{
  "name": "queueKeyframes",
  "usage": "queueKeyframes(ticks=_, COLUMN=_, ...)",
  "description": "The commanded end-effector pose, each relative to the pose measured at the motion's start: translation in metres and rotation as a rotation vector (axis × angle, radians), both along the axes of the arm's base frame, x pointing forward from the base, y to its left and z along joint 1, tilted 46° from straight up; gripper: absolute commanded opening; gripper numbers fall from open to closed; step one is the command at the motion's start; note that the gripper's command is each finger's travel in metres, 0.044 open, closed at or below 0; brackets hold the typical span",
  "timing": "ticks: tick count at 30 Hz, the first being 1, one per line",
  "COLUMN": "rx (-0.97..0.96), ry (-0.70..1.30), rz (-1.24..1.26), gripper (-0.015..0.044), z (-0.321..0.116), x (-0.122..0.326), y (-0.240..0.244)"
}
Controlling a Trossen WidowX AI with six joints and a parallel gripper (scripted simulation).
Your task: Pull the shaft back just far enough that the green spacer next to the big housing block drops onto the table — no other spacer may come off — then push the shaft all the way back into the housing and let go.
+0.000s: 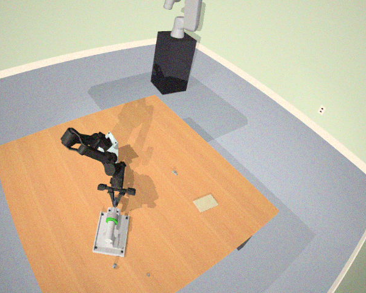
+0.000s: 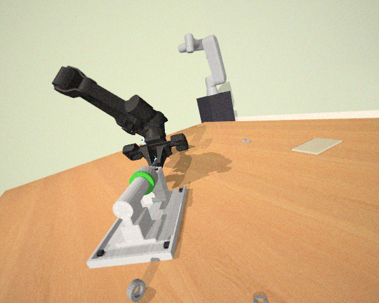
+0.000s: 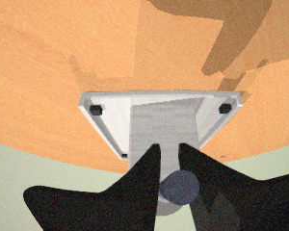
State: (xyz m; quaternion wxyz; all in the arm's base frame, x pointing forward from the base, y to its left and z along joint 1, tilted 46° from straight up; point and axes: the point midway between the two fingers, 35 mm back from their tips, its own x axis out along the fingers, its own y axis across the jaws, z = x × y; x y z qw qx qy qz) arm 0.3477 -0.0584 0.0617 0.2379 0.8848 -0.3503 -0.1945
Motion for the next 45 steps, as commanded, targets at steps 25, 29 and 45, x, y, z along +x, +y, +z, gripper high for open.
queueKeyframes(ticks=25, rx=0.002, ry=-0.001, rz=-0.001, gripper=0.0000, z=-0.0020, x=-0.0037, y=0.0012)
queueKeyframes(ticks=29, rx=0.002, ry=-0.001, rz=-0.001, gripper=0.0000, z=-0.0022, x=-0.0040, y=0.0013)
queueKeyframes(ticks=45, rx=0.002, ry=0.000, rz=-0.001, gripper=0.0000, z=-0.0029, x=-0.0053, y=0.0018)
